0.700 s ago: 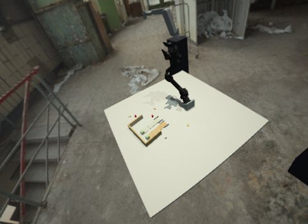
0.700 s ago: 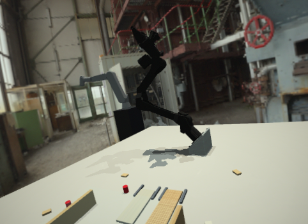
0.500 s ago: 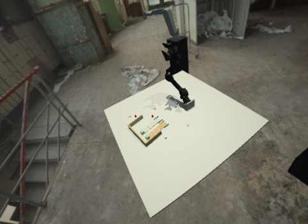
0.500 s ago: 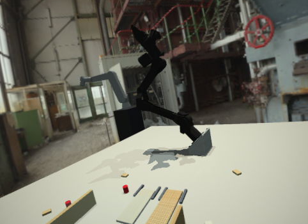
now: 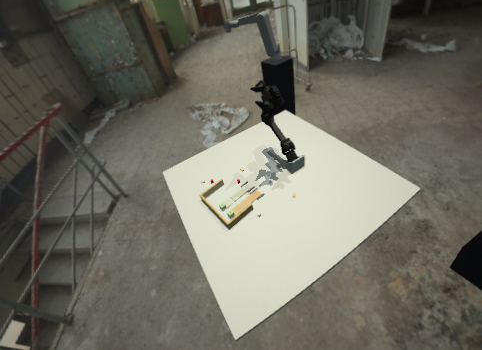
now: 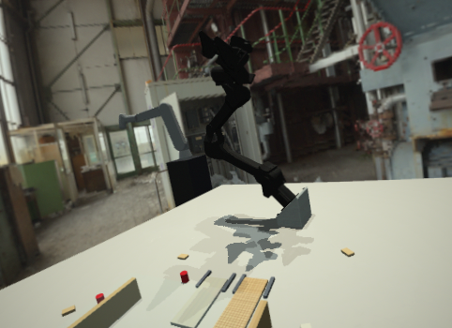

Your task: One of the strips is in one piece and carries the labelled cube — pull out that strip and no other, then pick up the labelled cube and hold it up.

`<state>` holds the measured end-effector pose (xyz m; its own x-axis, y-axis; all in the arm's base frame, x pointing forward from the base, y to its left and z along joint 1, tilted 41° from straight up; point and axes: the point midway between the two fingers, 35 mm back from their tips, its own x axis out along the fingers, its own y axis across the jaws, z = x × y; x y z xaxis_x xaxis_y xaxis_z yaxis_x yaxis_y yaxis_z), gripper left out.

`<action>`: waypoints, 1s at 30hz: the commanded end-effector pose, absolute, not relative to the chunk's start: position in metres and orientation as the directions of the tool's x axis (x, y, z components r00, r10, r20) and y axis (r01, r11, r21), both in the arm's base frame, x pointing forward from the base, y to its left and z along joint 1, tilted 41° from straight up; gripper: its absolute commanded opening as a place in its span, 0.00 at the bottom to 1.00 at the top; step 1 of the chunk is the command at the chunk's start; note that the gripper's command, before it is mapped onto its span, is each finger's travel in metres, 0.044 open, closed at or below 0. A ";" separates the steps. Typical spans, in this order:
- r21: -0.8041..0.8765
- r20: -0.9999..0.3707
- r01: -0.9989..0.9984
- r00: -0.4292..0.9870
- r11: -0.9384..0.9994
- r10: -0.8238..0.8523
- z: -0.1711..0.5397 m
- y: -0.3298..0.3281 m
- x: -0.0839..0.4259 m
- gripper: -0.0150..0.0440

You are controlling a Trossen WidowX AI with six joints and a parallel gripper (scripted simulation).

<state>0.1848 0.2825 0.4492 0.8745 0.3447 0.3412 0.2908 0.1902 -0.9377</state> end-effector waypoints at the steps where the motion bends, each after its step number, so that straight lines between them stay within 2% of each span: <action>1: -0.962 0.193 0.130 0.945 0.240 0.262 0.389 0.275 0.230 0.93; 9: -0.930 0.019 -0.021 0.994 0.367 0.106 0.318 0.241 0.279 0.93; 16: -0.856 -0.129 -0.073 0.989 0.512 -0.075 0.256 0.192 0.309 0.93; 23: -0.758 -0.259 -0.017 0.925 0.652 -0.277 0.197 0.130 0.322 0.93; 30: -0.660 -0.362 0.139 0.802 0.738 -0.475 0.146 0.064 0.315 0.93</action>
